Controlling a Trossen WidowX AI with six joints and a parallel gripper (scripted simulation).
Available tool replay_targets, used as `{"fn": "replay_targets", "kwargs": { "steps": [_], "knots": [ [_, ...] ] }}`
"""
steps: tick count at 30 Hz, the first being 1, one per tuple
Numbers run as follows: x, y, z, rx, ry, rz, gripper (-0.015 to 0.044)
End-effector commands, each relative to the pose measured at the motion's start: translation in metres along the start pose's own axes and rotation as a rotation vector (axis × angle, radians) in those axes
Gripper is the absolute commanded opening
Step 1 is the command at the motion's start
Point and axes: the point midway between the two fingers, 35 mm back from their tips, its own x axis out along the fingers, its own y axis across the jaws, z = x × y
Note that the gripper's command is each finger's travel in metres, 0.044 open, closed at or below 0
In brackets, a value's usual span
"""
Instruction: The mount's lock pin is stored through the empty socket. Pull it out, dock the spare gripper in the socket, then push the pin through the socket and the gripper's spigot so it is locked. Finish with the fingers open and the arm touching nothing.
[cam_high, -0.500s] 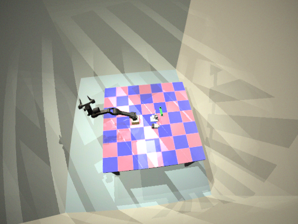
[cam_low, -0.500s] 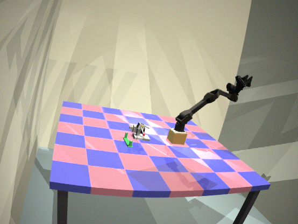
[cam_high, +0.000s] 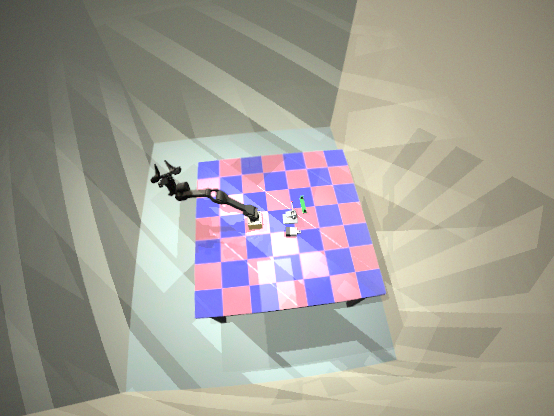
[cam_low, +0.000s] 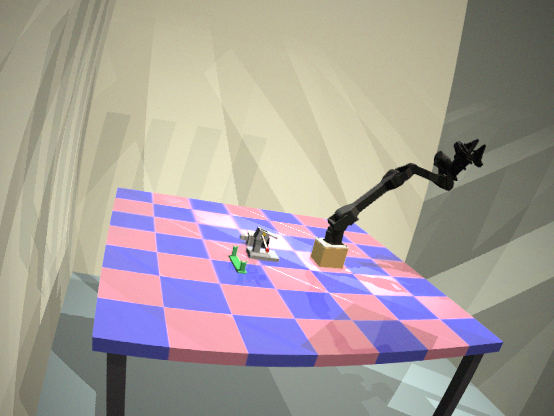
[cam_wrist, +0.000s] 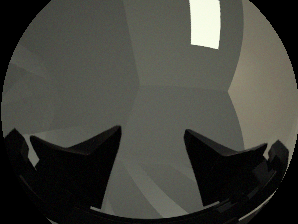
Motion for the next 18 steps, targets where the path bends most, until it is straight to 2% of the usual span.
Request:
{"fn": "replay_targets", "kwargs": {
  "steps": [1,9,18],
  "knots": [
    [0.024,-0.012,-0.039,-0.119,0.027,0.032,0.03],
    [0.071,-0.064,-0.147,-0.413,0.154,0.105,0.03],
    [0.097,-0.16,-0.263,-0.697,0.366,0.18,0.03]
  ]
}}
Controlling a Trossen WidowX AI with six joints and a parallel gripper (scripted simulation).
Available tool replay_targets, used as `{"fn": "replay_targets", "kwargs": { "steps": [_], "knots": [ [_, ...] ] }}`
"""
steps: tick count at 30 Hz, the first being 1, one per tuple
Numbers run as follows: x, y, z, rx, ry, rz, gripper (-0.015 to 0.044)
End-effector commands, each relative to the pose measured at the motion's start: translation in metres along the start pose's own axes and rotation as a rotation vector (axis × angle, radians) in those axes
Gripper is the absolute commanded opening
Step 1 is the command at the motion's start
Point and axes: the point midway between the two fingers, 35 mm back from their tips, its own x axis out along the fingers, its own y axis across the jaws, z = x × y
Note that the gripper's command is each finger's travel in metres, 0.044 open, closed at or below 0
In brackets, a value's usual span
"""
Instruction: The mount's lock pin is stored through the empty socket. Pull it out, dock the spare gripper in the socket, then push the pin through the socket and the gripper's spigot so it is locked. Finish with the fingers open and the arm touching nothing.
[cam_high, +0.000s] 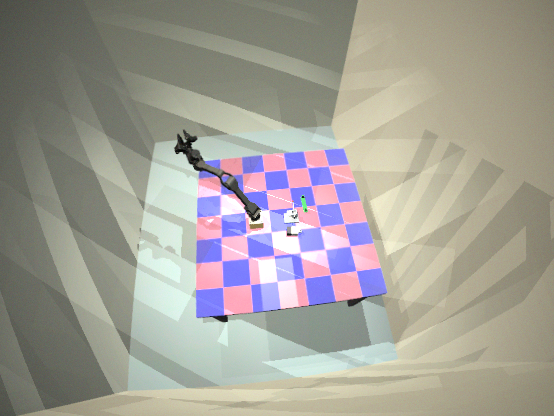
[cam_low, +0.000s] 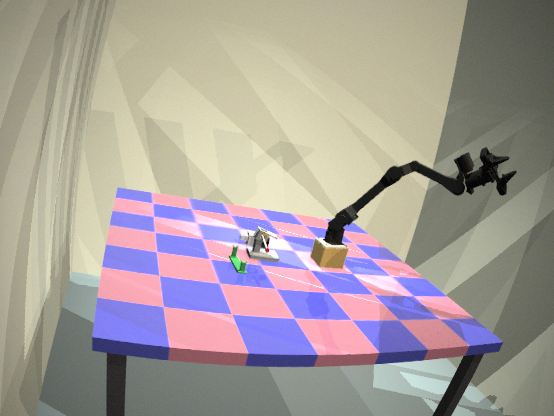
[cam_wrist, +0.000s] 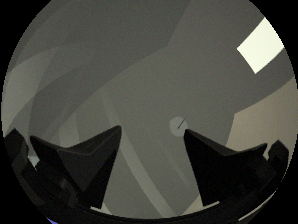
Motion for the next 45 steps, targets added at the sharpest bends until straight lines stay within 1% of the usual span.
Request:
{"fn": "replay_targets", "kwargs": {
  "steps": [1,6,11,16,21,27,33,39,45],
  "knots": [
    [0.017,-0.017,-0.06,-0.103,0.091,0.043,0.03],
    [0.027,-0.043,-0.145,-0.227,0.234,0.105,0.03],
    [0.023,-0.078,-0.229,-0.329,0.392,0.169,0.03],
    [0.002,-0.12,-0.309,-0.405,0.562,0.234,0.03],
    [-0.034,-0.166,-0.38,-0.453,0.744,0.298,0.03],
    [-0.095,-0.224,-0.451,-0.473,0.972,0.369,0.03],
    [-0.173,-0.281,-0.502,-0.448,1.205,0.433,0.03],
    [-0.262,-0.331,-0.53,-0.375,1.438,0.483,0.03],
    [-0.355,-0.37,-0.534,-0.254,1.661,0.518,0.03]
  ]
}}
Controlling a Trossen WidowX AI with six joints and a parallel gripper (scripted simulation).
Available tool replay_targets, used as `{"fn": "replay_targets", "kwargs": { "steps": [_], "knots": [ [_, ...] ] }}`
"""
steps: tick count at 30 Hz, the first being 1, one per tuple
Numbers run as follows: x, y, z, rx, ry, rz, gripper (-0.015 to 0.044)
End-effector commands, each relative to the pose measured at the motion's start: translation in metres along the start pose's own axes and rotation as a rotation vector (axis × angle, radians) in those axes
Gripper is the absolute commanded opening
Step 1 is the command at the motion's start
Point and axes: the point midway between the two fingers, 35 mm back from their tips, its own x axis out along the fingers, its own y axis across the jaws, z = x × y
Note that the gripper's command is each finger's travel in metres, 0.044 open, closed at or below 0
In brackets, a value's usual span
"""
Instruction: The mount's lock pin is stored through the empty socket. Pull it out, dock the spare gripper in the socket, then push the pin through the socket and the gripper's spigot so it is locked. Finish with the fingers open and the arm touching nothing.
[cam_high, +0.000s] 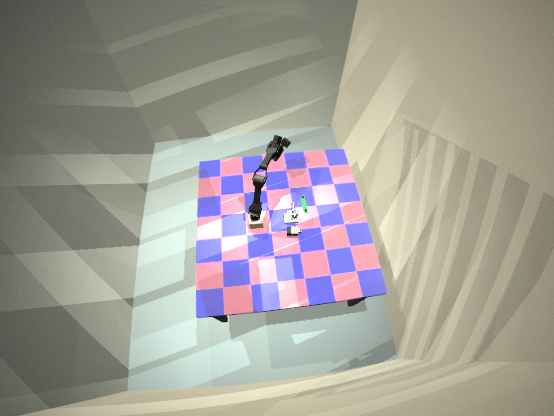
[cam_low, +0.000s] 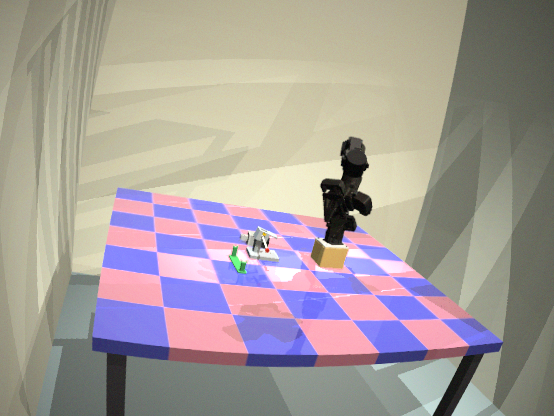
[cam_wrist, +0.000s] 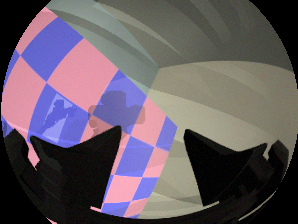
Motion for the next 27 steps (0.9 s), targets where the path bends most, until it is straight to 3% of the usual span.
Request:
{"fn": "replay_targets", "kwargs": {
  "steps": [1,15,22,27],
  "knots": [
    [-0.003,0.011,-0.061,0.061,0.102,0.097,0.03],
    [-0.066,0.09,-0.244,0.377,0.425,0.471,0.03],
    [-0.119,0.14,-0.294,0.58,0.526,0.65,0.03],
    [-0.13,0.15,-0.301,0.624,0.542,0.686,0.03]
  ]
}}
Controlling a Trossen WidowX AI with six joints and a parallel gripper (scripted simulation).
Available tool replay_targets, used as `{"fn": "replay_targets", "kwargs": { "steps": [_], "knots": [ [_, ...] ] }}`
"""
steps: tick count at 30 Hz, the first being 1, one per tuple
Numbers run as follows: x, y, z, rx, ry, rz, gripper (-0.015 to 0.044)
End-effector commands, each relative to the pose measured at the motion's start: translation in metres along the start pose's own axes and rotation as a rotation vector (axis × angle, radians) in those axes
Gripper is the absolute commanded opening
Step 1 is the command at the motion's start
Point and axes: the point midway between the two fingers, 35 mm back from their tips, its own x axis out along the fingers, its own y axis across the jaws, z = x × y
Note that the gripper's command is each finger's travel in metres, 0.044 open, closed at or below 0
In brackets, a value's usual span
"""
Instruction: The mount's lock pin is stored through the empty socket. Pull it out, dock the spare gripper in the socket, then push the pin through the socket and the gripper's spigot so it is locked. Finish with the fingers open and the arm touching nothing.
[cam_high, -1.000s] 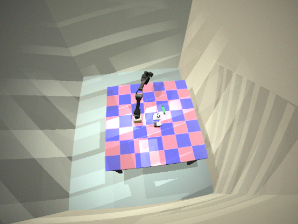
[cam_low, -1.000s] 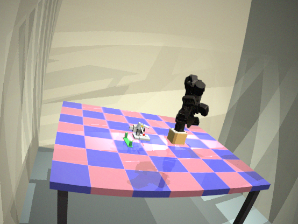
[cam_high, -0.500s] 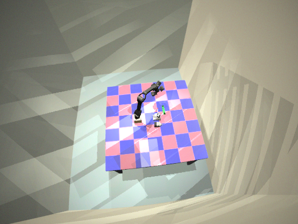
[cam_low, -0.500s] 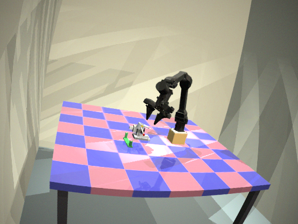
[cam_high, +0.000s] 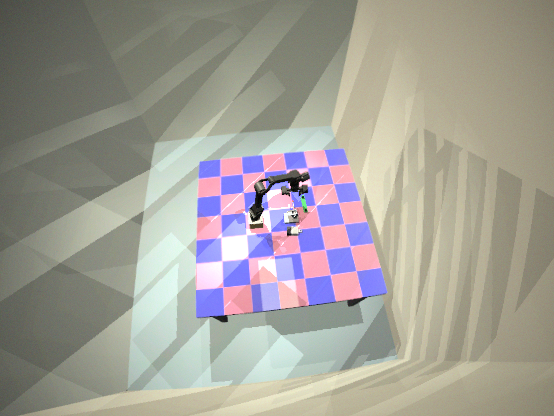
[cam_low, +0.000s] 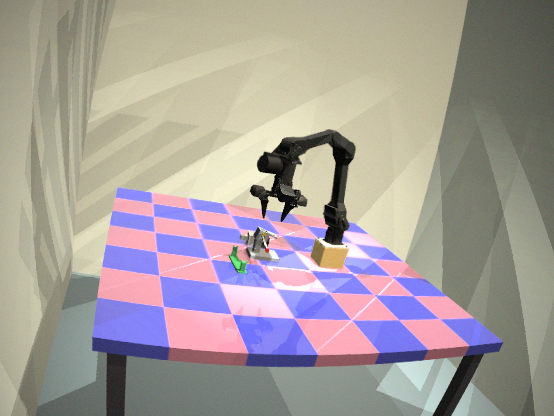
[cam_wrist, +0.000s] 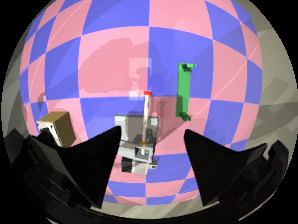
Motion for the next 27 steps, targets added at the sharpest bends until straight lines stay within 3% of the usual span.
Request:
{"fn": "replay_targets", "kwargs": {
  "steps": [1,9,27],
  "knots": [
    [-0.001,0.007,-0.006,0.019,0.0,0.03,0.03],
    [0.067,0.006,-0.004,0.02,-0.001,0.03,0.03],
    [0.092,0.005,-0.003,0.02,-0.001,0.03,0.03]
  ]
}}
